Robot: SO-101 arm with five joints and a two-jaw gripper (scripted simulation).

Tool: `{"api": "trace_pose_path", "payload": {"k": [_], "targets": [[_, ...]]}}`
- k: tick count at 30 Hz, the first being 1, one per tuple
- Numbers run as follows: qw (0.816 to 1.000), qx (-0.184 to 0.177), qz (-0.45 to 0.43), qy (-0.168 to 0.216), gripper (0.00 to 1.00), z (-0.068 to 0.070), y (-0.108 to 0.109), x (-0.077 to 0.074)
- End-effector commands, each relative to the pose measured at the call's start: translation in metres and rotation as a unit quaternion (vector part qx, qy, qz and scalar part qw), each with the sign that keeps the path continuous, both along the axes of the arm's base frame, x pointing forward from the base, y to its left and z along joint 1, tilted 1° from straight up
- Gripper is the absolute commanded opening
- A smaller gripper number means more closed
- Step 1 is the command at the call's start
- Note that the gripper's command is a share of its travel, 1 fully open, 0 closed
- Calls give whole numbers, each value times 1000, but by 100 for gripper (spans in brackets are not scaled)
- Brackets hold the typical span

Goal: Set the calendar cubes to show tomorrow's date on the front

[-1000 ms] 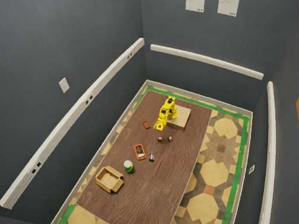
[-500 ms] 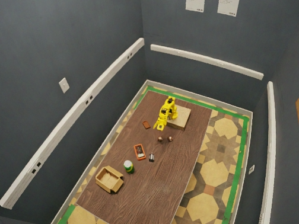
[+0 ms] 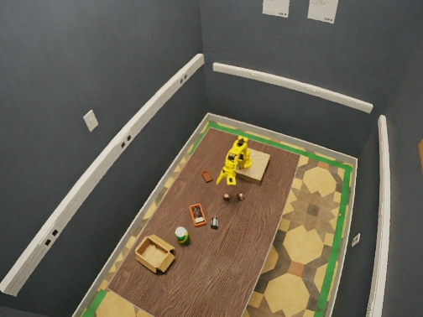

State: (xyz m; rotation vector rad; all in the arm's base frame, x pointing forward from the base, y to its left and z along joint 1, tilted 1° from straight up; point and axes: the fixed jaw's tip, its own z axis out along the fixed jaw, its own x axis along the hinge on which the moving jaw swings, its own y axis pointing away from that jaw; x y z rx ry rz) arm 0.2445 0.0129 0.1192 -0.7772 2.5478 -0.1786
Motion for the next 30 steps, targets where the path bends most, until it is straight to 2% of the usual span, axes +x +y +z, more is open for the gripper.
{"api": "trace_pose_path", "payload": {"k": [1,7,14,16,23,30], "targets": [[999,-25,44,-1,35,-3,-2,-2],[987,-79,142,-2,35,-7,-5,-3],[958,-140,252,-3,35,-11,-9,-4],[958,-140,252,-3,35,-11,-9,-4],[920,-190,343,-3,35,-14,-12,-5],[886,-224,405,-3,35,-16,-14,-5]]}}
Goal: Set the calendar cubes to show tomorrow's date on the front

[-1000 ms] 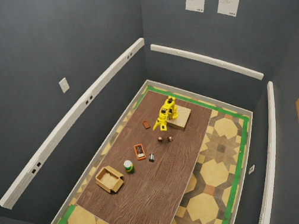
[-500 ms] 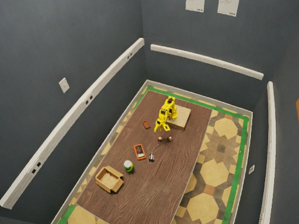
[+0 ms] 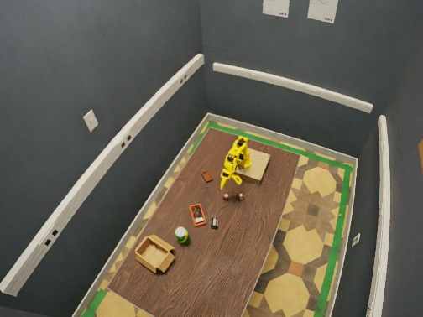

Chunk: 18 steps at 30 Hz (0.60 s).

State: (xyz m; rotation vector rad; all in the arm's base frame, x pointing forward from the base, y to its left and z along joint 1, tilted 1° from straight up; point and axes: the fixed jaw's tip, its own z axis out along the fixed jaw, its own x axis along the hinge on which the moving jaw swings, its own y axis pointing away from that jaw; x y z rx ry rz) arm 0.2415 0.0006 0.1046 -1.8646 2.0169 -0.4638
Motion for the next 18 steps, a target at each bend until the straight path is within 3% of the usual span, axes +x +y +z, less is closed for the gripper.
{"api": "trace_pose_path", "payload": {"k": [1,18], "targets": [[999,-19,33,-2,35,-2,-2,-2],[997,-40,72,-2,35,-3,-4,-2]]}}
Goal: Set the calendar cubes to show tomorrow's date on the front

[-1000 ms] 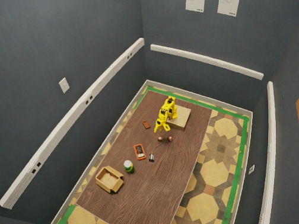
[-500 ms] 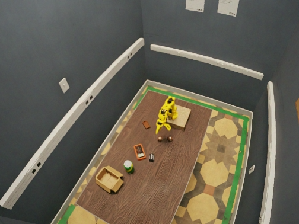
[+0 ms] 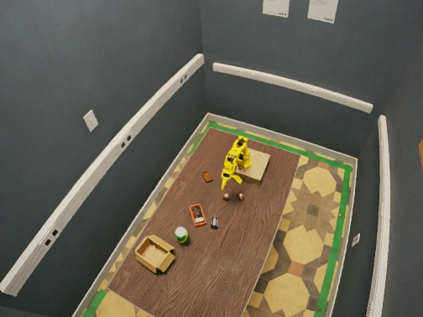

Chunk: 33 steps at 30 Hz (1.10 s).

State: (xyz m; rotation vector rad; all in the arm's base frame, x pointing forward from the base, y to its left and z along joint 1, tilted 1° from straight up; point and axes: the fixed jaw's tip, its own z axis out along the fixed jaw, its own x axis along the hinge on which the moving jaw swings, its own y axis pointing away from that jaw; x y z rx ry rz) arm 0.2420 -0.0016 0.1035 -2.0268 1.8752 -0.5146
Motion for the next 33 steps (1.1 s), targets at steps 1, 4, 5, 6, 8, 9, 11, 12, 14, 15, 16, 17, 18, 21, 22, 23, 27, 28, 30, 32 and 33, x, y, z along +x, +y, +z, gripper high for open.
{"api": "trace_pose_path", "payload": {"k": [1,4,5,6,8,9,11,12,14,15,16,17,18,21,22,23,27,28,30,32,33], "targets": [[1000,-2,3,2,35,-2,-1,-2],[1000,-2,3,3,35,-2,-1,-2],[1000,-2,3,4,35,-3,-1,-2],[1000,-2,3,7,35,-4,-1,-2],[1000,-2,3,17,35,-8,-1,-3],[1000,-2,3,24,35,-11,-1,-3],[999,-2,3,43,35,-19,-1,-4],[999,-2,3,55,35,-24,-1,-5],[997,-2,3,81,35,-35,-1,-8],[995,-1,3,96,35,-41,-1,-9],[994,-1,3,111,35,-47,-1,-11],[992,-1,3,127,35,-53,-1,-13],[992,-1,3,127,35,-53,-1,-13],[988,-1,3,157,35,-65,-1,-18],[985,-1,3,172,35,-71,-1,-20],[983,0,3,186,35,-76,-1,-23],[974,0,3,228,35,-92,-1,-31],[972,0,3,235,35,-95,-1,-33],[970,0,3,245,35,-98,-1,-35],[969,0,3,249,35,-100,-1,-36],[968,0,3,249,35,-100,-1,-36]]}}
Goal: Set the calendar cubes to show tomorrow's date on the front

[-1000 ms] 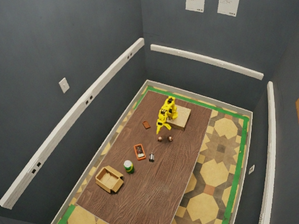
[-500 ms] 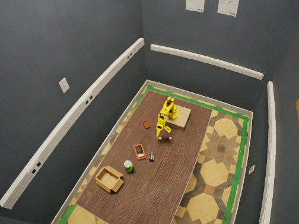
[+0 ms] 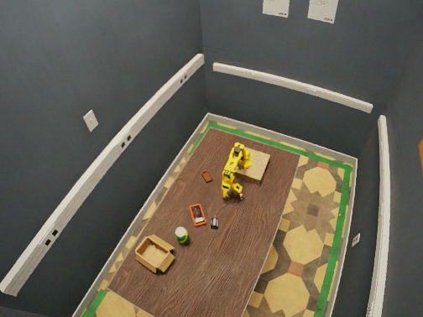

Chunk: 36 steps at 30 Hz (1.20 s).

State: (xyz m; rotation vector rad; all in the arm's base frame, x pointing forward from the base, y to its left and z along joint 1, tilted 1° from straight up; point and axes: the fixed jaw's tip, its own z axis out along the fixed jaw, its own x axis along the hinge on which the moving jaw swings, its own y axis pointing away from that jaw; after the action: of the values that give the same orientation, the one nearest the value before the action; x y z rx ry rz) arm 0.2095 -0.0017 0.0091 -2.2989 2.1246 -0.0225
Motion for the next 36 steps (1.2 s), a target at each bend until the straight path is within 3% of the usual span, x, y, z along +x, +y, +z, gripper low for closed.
{"api": "trace_pose_path", "payload": {"k": [1,4,25,36], "targets": [[1000,1,3,13,35,-6,-1,-4],[1000,1,9,26,35,-9,-4,-9],[1000,1,9,26,35,-10,-4,-9],[1000,1,9,26,35,-18,-4,-9]]}}
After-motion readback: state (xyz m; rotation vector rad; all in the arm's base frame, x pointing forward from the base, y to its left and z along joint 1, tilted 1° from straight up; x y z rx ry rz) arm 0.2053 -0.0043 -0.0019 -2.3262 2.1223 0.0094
